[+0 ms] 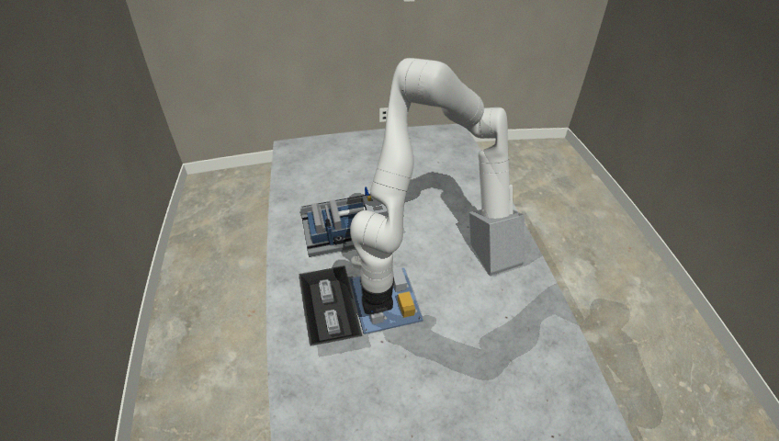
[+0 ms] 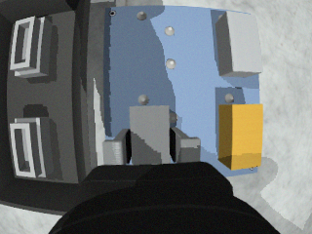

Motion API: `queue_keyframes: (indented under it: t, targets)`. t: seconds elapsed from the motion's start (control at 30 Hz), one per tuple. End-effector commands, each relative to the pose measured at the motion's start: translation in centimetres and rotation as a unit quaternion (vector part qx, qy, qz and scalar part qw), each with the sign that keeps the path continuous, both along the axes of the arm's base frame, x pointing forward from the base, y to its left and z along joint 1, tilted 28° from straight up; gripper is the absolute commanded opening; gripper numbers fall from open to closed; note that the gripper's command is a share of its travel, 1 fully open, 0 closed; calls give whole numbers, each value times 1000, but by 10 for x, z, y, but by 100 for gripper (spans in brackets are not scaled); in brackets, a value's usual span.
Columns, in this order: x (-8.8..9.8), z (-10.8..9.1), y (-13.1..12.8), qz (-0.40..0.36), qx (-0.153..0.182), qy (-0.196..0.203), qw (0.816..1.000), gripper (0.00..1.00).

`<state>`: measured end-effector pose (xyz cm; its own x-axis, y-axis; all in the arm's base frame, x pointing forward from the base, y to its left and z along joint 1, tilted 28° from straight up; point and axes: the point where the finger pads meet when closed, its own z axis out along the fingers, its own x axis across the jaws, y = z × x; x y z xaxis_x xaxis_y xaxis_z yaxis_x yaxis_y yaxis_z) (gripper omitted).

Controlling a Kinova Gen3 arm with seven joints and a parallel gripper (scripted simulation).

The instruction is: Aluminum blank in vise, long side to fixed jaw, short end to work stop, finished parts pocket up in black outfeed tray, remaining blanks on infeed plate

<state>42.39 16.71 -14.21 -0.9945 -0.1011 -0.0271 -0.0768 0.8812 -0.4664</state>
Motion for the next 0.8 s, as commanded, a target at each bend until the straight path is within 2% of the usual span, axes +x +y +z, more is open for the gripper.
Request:
queue_keyframes:
  t: [0.0, 0.77]
  targets:
    - [0, 1, 1, 0, 1, -1, 1000, 0]
    - [0, 3, 2, 0, 1, -1, 1000, 0]
